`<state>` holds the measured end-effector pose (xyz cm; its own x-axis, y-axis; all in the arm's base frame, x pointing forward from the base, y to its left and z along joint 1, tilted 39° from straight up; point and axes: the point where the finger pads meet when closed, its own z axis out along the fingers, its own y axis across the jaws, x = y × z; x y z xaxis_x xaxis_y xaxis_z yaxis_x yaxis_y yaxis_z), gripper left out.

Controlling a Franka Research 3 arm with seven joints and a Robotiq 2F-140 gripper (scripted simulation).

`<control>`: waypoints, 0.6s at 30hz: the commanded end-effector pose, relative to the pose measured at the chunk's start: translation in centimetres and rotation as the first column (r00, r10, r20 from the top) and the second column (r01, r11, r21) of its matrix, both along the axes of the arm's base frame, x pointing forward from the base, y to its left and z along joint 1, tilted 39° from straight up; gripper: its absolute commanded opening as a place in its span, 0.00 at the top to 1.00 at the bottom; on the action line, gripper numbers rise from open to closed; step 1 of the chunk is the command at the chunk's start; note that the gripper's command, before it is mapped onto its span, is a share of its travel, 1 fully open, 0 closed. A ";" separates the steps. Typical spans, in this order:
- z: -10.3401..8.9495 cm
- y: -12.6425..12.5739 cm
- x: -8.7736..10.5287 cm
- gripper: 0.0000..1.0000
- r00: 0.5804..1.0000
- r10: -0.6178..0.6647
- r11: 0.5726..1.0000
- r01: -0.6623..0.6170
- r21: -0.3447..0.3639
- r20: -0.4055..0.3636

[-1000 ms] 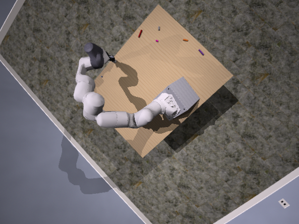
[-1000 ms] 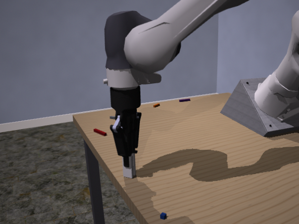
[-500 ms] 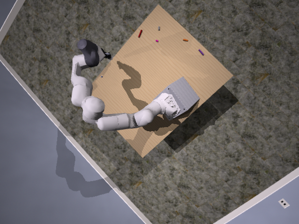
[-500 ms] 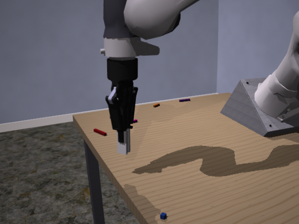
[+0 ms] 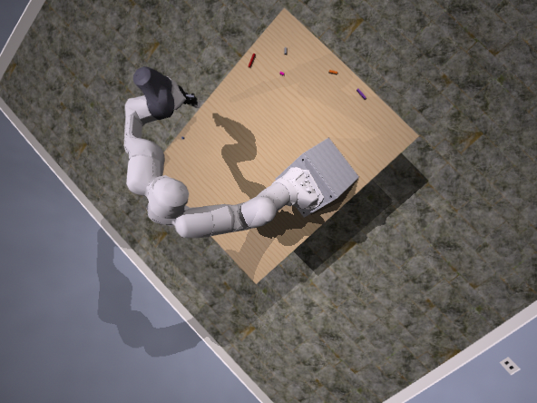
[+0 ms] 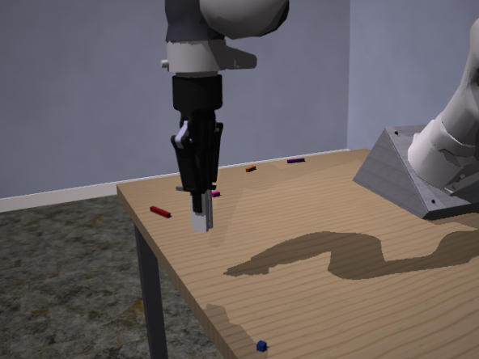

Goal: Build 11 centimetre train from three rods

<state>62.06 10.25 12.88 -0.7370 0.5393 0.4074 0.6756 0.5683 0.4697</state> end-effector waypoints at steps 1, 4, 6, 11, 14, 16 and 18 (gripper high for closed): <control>0.0 -0.1 -0.3 0.88 1.000 0.000 1.000 0.000 0.002 -0.009; -2.3 -3.4 -1.3 0.88 1.000 0.015 1.000 -0.015 -0.005 0.005; -3.0 -4.2 -1.7 0.88 1.000 0.019 1.000 -0.019 -0.007 0.009; -5.9 -8.2 -3.6 0.88 0.999 0.040 0.999 -0.040 -0.013 0.026; -7.8 -10.6 -5.1 0.88 0.998 0.055 0.998 -0.054 -0.016 0.038; -9.0 -12.2 -6.2 0.88 0.997 0.065 0.998 -0.064 -0.018 0.045; -9.6 -13.0 -6.8 0.88 0.996 0.070 0.997 -0.069 -0.018 0.049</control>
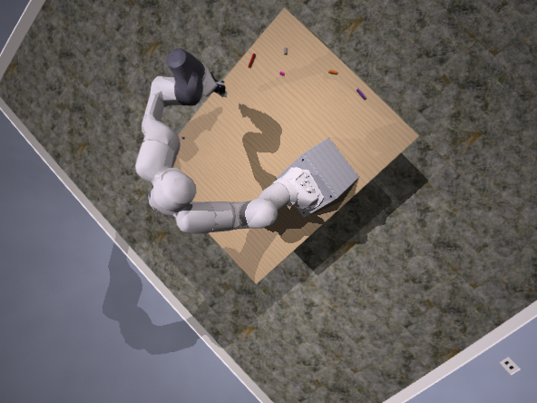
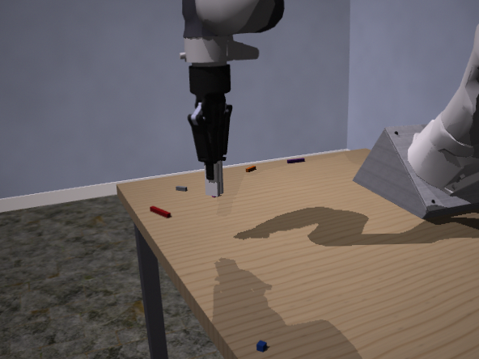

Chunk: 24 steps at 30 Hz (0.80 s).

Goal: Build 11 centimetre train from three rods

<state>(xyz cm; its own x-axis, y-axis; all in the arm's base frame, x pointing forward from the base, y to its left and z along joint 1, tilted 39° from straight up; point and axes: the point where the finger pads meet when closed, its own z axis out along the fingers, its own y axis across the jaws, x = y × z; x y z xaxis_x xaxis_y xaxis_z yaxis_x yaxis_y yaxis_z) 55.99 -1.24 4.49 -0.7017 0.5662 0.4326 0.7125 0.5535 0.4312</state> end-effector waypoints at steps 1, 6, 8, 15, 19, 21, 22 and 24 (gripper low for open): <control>-1.2 -1.5 -0.8 0.88 0.991 0.100 0.995 -0.100 -0.007 0.093; -4.8 -5.8 -4.8 0.88 0.984 0.132 0.991 -0.132 -0.008 0.116; -5.8 -6.9 -6.1 0.88 0.982 0.142 0.990 -0.142 -0.008 0.124; -8.5 -9.7 -10.1 0.88 0.975 0.169 0.985 -0.171 -0.003 0.146; -9.4 -10.6 -11.6 0.88 0.972 0.179 0.984 -0.181 -0.001 0.154; -9.5 -10.7 -11.7 0.88 0.972 0.179 0.983 -0.181 -0.001 0.155; -9.5 -10.7 -11.7 0.88 0.972 0.179 0.983 -0.181 -0.001 0.155; -9.5 -10.7 -11.7 0.88 0.972 0.179 0.983 -0.181 -0.001 0.155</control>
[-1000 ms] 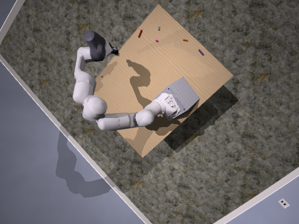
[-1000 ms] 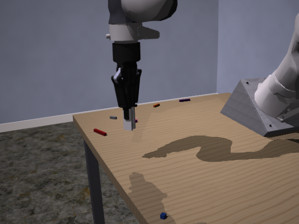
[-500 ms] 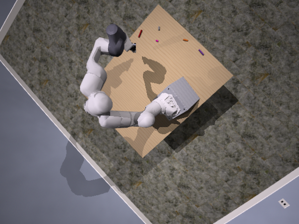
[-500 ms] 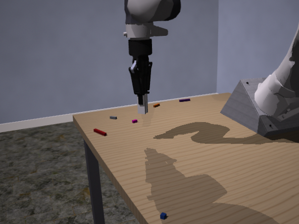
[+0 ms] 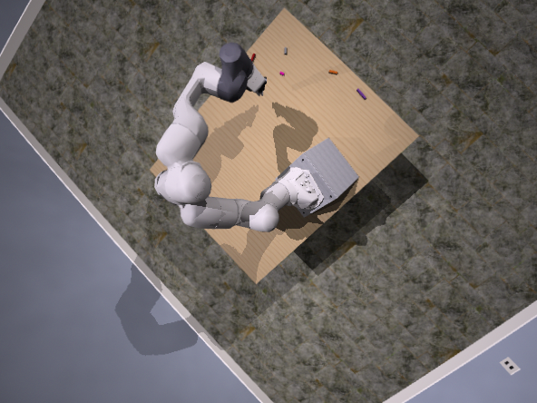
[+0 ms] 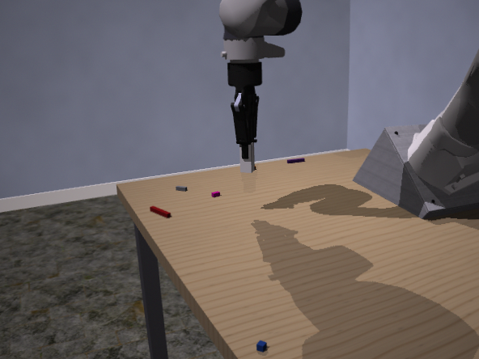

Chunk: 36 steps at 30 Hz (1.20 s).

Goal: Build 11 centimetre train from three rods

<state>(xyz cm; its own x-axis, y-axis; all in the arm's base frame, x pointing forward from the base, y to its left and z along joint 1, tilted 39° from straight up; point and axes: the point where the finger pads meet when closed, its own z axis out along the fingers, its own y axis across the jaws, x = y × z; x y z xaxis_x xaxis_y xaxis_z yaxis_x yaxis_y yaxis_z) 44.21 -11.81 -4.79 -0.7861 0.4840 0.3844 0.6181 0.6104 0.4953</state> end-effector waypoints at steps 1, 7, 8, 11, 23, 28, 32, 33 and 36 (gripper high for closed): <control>-0.2 -0.1 0.0 0.88 0.994 0.082 0.997 -0.081 -0.009 0.077; -0.2 -0.1 0.0 0.88 0.994 0.082 0.997 -0.081 -0.009 0.077; -0.2 -0.1 0.0 0.88 0.994 0.082 0.997 -0.081 -0.009 0.077; -0.3 0.0 0.0 0.88 0.994 0.082 0.997 -0.081 -0.009 0.077; -3.2 2.3 0.1 0.88 0.994 0.082 0.997 -0.081 -0.009 0.077; -4.2 3.1 0.1 0.88 0.994 0.082 0.997 -0.081 -0.009 0.077; -5.5 4.1 0.2 0.88 0.994 0.082 0.997 -0.081 -0.009 0.077; -5.8 4.4 0.2 0.88 0.994 0.082 0.997 -0.081 -0.009 0.077; -6.4 4.9 0.2 0.88 0.994 0.082 0.997 -0.081 -0.009 0.077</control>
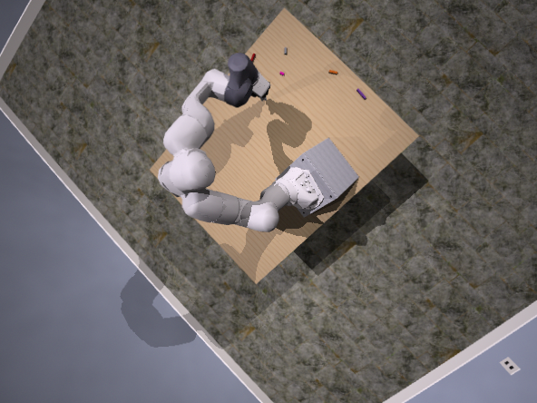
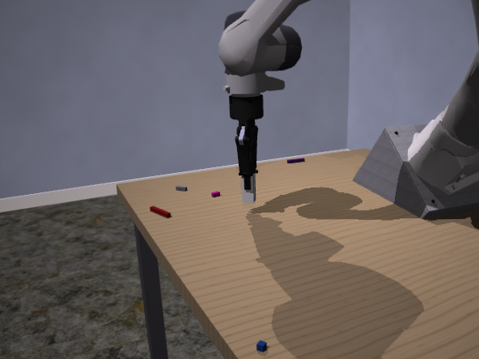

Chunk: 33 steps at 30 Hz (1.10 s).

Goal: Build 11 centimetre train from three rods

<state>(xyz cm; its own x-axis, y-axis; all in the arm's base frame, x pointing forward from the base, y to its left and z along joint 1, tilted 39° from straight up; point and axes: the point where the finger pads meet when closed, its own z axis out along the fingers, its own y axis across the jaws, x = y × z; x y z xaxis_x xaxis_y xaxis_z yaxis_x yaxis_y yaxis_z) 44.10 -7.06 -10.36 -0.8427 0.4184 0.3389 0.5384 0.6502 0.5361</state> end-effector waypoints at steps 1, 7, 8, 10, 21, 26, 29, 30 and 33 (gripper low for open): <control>-1.0 0.3 0.3 0.88 1.000 0.005 1.000 -0.005 -0.014 0.017; -1.5 0.6 0.3 0.88 1.000 0.005 1.000 -0.005 -0.014 0.017; -1.5 0.6 0.3 0.88 1.000 0.005 1.000 -0.005 -0.014 0.017; -1.5 0.6 0.3 0.88 1.000 0.005 1.000 -0.005 -0.014 0.017; -1.5 0.6 0.3 0.88 1.000 0.005 1.000 -0.005 -0.014 0.017; -1.5 0.6 0.3 0.88 1.000 0.005 1.000 -0.005 -0.014 0.017; -1.5 0.6 0.3 0.88 1.000 0.005 1.000 -0.005 -0.014 0.017; -1.5 0.6 0.3 0.88 1.000 0.005 1.000 -0.005 -0.014 0.017; -1.5 0.6 0.3 0.88 1.000 0.005 1.000 -0.005 -0.014 0.017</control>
<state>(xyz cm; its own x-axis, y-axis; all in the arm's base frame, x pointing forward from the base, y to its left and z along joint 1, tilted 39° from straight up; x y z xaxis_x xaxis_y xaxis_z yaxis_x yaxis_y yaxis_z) 44.40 -6.41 -11.76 -0.8494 0.4188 0.3211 0.5276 0.6598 0.5350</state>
